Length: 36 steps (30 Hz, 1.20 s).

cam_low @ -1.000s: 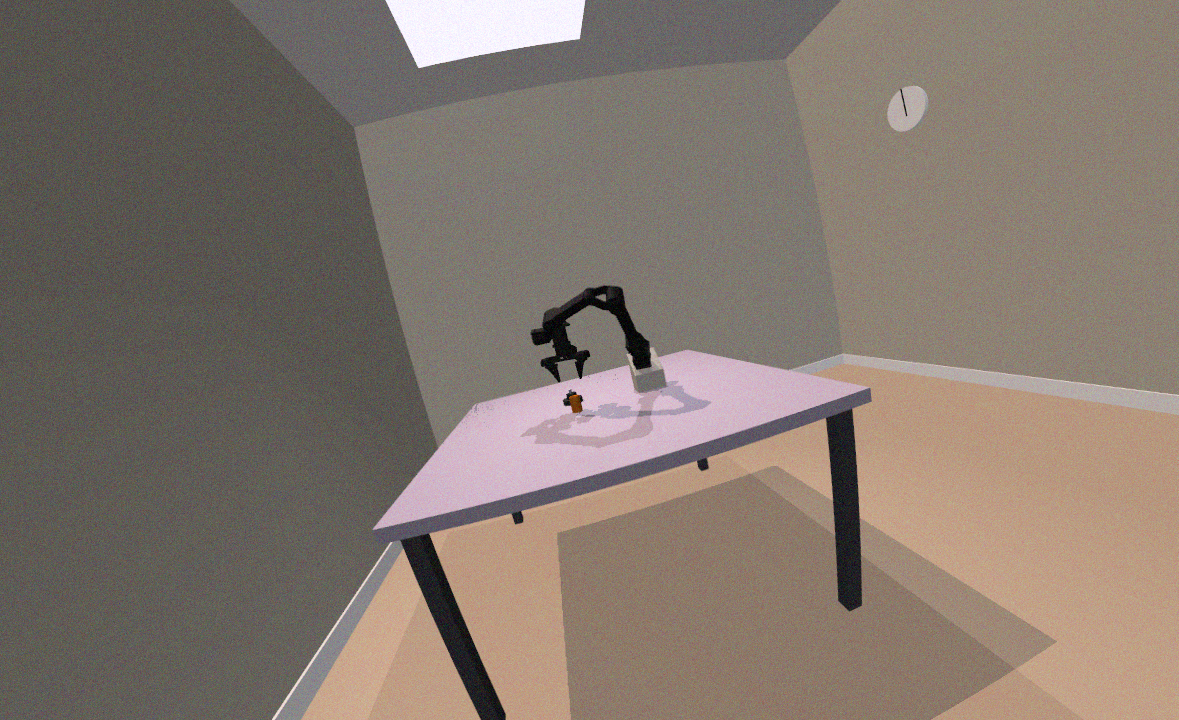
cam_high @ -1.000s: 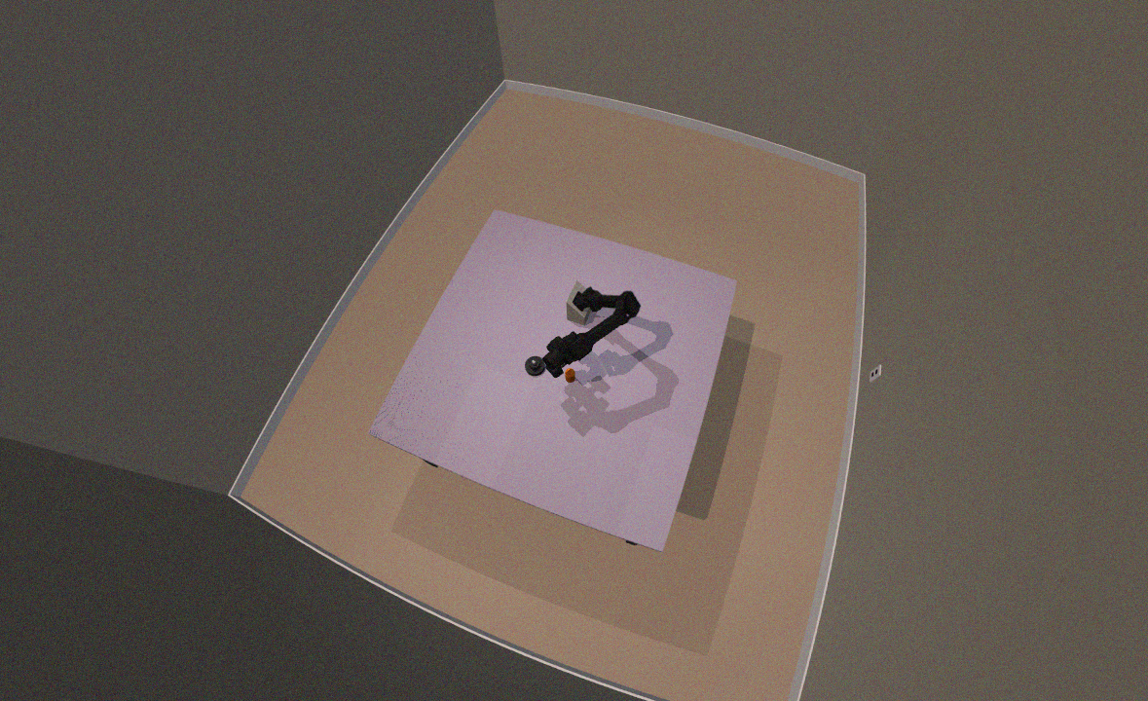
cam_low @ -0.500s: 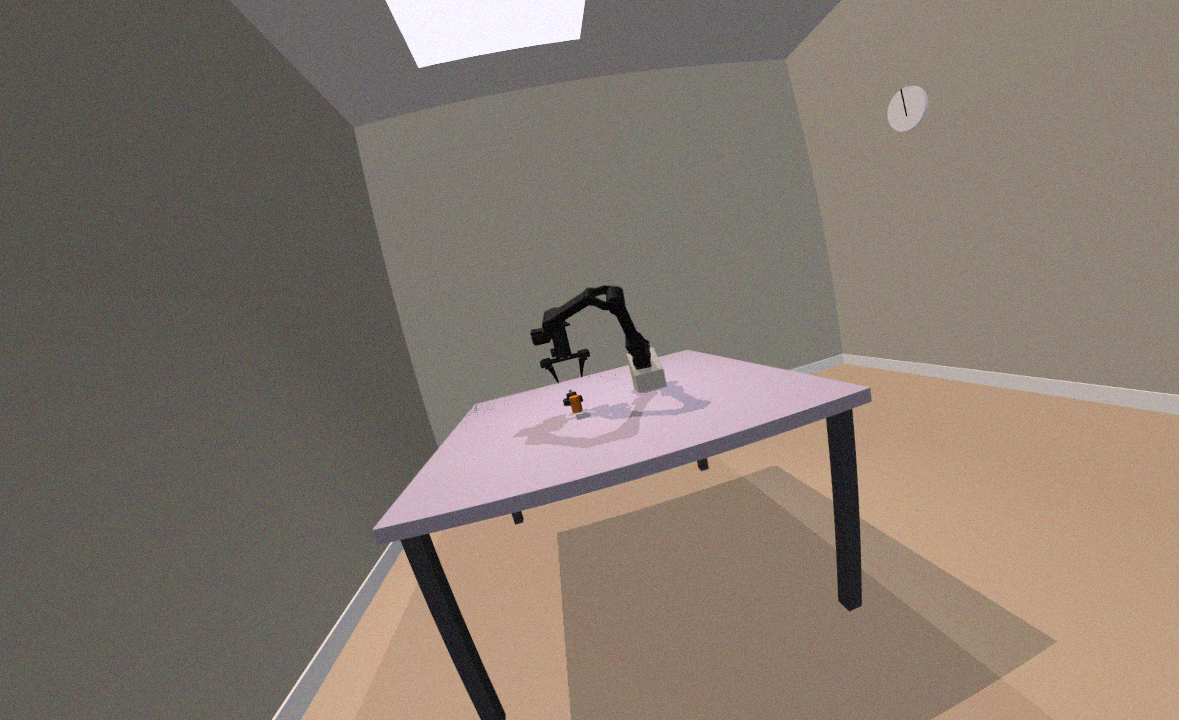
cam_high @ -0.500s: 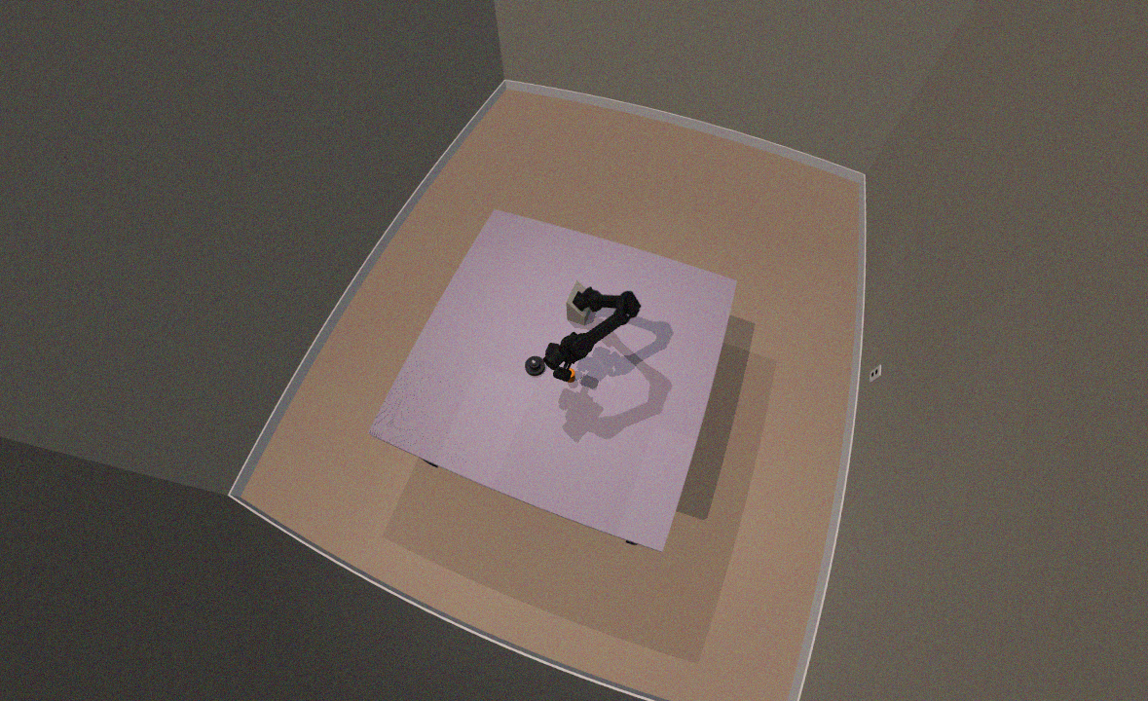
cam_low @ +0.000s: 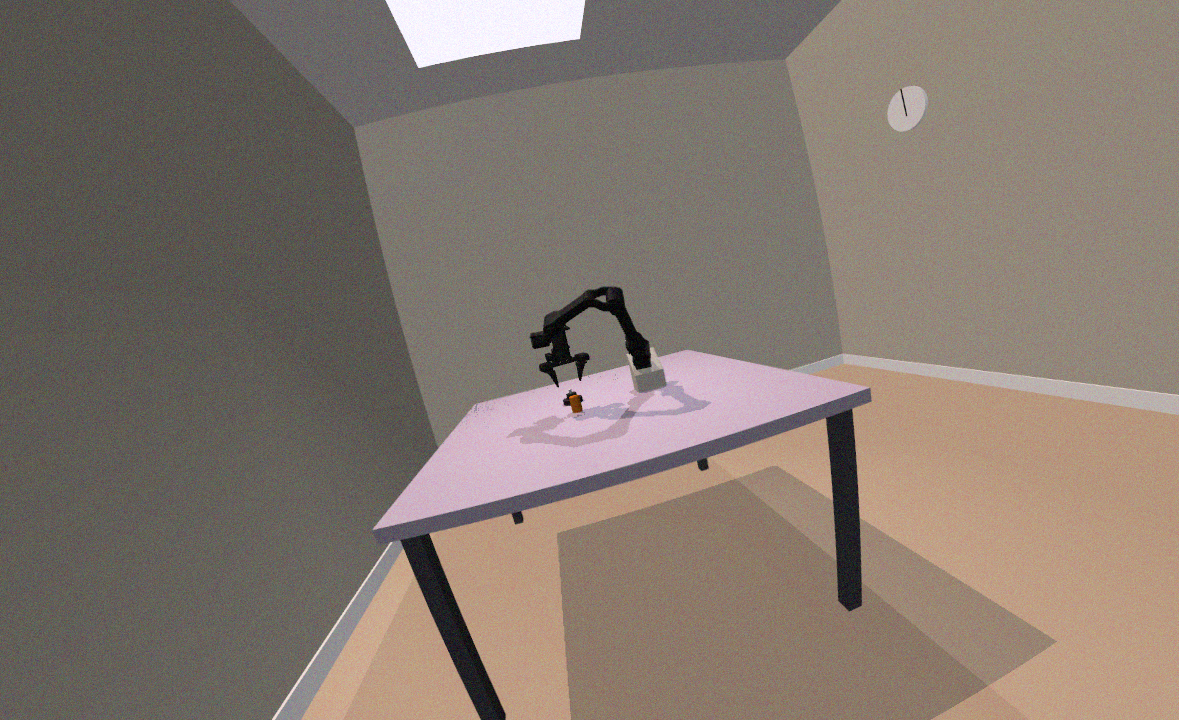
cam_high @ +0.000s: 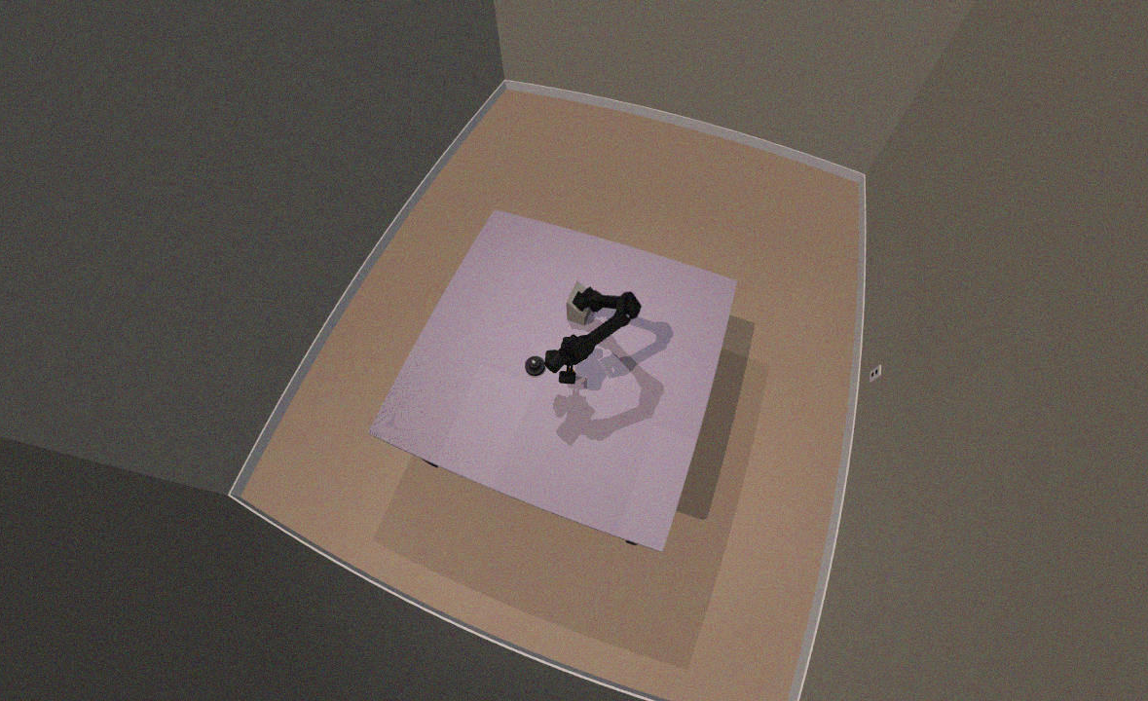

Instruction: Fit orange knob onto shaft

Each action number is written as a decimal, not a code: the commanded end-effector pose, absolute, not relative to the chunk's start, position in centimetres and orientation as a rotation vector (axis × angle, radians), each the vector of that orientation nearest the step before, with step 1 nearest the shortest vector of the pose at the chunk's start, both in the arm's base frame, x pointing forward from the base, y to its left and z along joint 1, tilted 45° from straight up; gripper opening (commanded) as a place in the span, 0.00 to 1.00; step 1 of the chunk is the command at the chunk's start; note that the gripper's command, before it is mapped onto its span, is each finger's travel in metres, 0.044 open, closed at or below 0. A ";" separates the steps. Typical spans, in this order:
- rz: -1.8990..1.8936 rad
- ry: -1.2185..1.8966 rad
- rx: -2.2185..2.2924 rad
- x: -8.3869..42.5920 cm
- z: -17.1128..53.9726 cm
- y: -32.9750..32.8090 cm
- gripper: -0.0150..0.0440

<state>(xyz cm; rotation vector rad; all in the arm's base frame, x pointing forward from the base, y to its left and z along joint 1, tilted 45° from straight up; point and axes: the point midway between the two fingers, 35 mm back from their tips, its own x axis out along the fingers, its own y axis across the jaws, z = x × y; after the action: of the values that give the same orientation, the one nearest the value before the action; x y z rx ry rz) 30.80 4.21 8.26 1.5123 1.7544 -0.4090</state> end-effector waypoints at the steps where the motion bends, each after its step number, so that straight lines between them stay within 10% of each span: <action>1: -0.410 1.775 1.511 30.4 6.9 5.7 1.00; 36: -0.409 1.774 1.510 30.4 2.9 9.5 1.00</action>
<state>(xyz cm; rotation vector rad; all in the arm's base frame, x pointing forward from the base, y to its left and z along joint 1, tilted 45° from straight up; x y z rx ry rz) 30.63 9.01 3.47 1.5050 1.7641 -0.4061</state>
